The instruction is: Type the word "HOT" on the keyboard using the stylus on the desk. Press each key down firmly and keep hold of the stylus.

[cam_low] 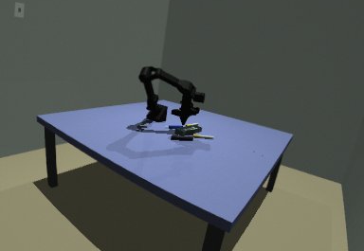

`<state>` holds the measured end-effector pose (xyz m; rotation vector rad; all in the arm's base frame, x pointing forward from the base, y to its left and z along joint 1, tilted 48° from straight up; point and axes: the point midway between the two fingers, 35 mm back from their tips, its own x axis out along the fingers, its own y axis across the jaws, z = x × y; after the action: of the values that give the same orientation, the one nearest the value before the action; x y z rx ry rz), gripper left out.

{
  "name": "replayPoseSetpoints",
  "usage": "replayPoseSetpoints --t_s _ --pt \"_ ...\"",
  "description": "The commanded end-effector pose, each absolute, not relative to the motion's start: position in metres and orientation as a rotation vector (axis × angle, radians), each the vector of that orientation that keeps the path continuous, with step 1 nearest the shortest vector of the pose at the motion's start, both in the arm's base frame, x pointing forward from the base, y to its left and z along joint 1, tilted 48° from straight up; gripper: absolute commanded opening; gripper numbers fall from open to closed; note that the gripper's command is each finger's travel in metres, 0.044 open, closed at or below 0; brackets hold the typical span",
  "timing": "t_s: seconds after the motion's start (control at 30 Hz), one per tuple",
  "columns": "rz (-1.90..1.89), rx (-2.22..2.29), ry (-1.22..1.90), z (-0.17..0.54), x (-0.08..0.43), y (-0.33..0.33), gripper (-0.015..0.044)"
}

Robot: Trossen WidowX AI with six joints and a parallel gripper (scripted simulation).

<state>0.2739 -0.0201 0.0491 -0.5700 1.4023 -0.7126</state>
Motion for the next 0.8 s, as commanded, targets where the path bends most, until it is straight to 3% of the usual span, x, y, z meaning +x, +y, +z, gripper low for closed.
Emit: replayPoseSetpoints --t_s 0.0,0.63,0.77 --pt "-0.699 -0.569 1.404 0.019 0.279 0.01 0.0" --pt "-0.701 -0.569 1.404 0.003 0.279 0.024 0.0" --pt "-0.698 -0.567 1.405 0.028 0.28 0.052 0.0"
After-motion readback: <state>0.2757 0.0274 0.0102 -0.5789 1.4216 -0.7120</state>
